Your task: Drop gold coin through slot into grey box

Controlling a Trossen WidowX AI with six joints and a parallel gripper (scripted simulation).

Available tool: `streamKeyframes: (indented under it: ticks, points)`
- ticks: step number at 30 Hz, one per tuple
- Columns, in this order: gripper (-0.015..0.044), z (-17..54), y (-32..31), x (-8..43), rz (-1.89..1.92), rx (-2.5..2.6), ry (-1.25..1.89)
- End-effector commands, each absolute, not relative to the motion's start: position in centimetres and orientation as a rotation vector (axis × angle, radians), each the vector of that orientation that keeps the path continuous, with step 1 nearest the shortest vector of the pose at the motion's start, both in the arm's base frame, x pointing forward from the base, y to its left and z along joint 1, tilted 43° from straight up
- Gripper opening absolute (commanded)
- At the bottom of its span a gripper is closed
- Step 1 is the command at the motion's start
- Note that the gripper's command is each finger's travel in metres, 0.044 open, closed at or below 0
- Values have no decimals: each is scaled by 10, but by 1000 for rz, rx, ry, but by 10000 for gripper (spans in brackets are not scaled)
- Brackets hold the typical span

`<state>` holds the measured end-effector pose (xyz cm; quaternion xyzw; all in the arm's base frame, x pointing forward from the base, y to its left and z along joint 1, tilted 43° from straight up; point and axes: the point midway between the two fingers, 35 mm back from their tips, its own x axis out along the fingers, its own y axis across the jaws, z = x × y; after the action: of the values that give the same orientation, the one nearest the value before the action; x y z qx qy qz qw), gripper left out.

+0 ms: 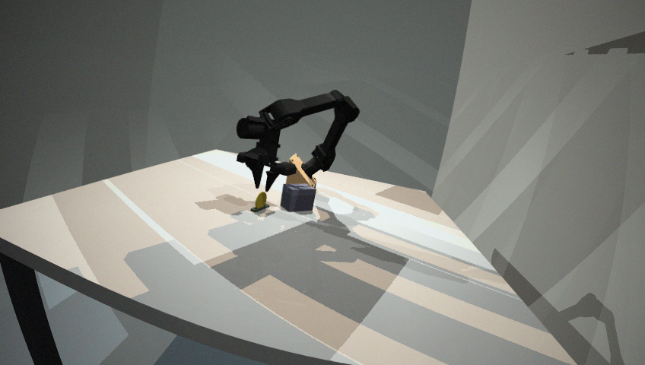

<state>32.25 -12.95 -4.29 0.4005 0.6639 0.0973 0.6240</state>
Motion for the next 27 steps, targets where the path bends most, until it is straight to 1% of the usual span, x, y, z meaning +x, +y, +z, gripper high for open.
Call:
streamKeyframes:
  ticks: [1, 27]
  points:
    - [161, -48, -124, 323, 227, 928, 1527]
    - [161, -78, -96, 327, 229, 930, 1527]
